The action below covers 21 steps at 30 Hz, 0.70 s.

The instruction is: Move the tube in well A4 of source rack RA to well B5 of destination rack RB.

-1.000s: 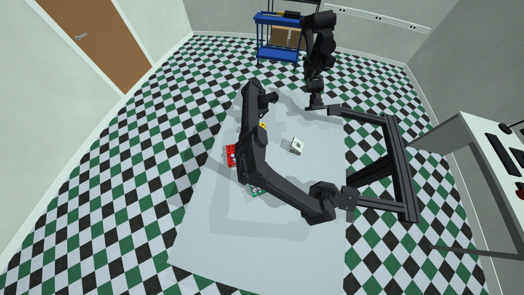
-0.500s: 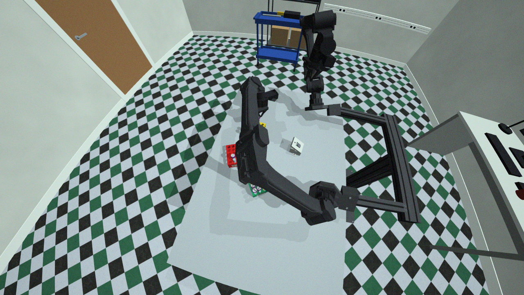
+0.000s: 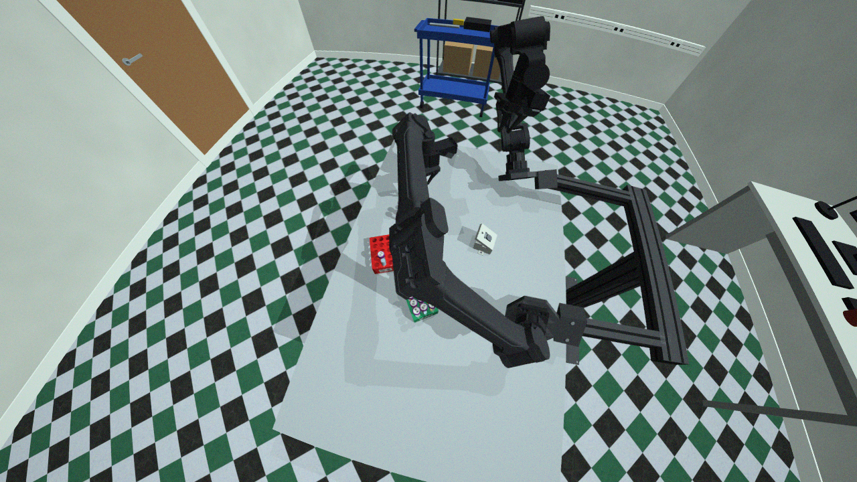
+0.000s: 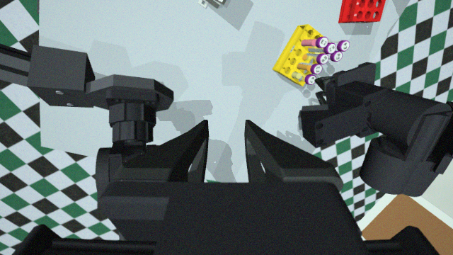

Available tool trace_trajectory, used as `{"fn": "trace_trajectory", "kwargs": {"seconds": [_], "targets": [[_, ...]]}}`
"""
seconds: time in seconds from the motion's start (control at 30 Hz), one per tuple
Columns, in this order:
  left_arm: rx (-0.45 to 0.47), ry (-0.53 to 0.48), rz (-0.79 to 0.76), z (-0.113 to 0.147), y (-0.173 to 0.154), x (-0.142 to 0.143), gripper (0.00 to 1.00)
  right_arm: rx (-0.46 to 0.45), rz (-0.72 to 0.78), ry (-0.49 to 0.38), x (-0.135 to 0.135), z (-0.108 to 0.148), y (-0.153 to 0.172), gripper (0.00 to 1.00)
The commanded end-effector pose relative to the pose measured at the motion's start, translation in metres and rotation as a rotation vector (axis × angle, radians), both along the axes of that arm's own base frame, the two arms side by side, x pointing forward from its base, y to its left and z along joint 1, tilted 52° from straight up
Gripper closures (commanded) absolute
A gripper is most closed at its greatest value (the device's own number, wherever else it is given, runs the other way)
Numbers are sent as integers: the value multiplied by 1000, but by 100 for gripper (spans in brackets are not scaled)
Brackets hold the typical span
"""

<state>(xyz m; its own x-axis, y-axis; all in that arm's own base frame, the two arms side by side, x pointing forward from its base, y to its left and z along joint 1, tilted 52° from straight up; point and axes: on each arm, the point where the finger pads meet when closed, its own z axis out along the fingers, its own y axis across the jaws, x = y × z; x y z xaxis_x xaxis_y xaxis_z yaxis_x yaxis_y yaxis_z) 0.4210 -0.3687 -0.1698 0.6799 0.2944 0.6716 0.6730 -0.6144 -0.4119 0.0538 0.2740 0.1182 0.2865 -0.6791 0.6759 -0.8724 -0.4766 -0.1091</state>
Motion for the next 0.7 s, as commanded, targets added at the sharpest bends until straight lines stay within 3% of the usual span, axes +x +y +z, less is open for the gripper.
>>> {"fn": "trace_trajectory", "kwargs": {"seconds": [0.0, 0.2, 0.33, 0.67], "targets": [[-49, -41, -17, 28, -36, 2, 70, 33, 1, 1, -1, 5, 12, 70], [-45, -39, -18, 29, -41, -2, 70, 33, 1, 1, -1, 5, 12, 70], [-22, -19, -3, 17, -22, 0, 70, 33, 1, 1, -1, 5, 12, 70], [-106, -228, 190, 62, 24, 1, 70, 33, 1, 1, -1, 5, 12, 70]]}}
